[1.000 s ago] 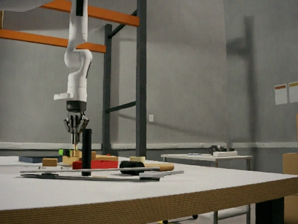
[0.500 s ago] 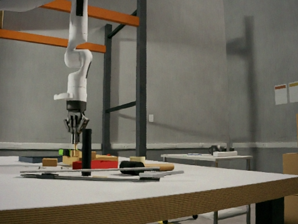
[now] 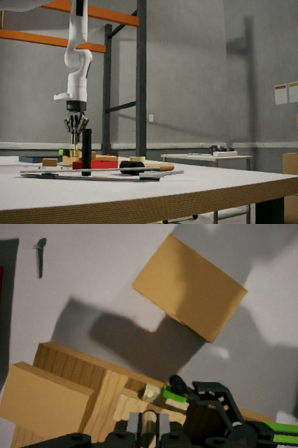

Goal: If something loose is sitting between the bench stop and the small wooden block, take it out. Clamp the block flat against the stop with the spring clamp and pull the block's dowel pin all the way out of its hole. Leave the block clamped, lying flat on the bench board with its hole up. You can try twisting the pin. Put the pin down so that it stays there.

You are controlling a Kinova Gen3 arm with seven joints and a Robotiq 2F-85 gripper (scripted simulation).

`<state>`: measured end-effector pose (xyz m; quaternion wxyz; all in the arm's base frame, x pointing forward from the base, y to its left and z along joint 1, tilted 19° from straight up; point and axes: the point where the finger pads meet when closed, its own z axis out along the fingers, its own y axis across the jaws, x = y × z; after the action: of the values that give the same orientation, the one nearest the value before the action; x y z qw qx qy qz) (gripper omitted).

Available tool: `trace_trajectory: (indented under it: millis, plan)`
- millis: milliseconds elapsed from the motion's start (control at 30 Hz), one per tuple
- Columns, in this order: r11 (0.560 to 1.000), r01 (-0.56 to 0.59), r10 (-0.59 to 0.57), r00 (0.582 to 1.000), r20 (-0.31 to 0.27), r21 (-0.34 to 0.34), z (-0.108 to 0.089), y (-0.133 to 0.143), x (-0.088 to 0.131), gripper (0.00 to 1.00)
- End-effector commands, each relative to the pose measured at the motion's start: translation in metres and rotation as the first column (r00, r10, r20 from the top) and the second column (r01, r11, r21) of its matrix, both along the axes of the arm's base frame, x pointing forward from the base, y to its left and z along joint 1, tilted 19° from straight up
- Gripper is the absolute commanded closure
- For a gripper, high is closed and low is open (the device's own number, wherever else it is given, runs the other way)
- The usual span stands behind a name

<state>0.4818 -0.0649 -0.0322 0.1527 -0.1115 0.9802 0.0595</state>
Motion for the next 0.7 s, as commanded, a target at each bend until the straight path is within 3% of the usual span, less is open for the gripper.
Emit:
trace_trajectory:
  millis: [0,667]
  plan:
    - [1.0,0.005,-0.005,1.0,0.001,0.001,0.0007,-0.0004,0.0004,0.9]
    - [1.0,0.027,-0.027,1.0,-0.003,0.007,0.0007,-0.0004,0.0004,0.9]
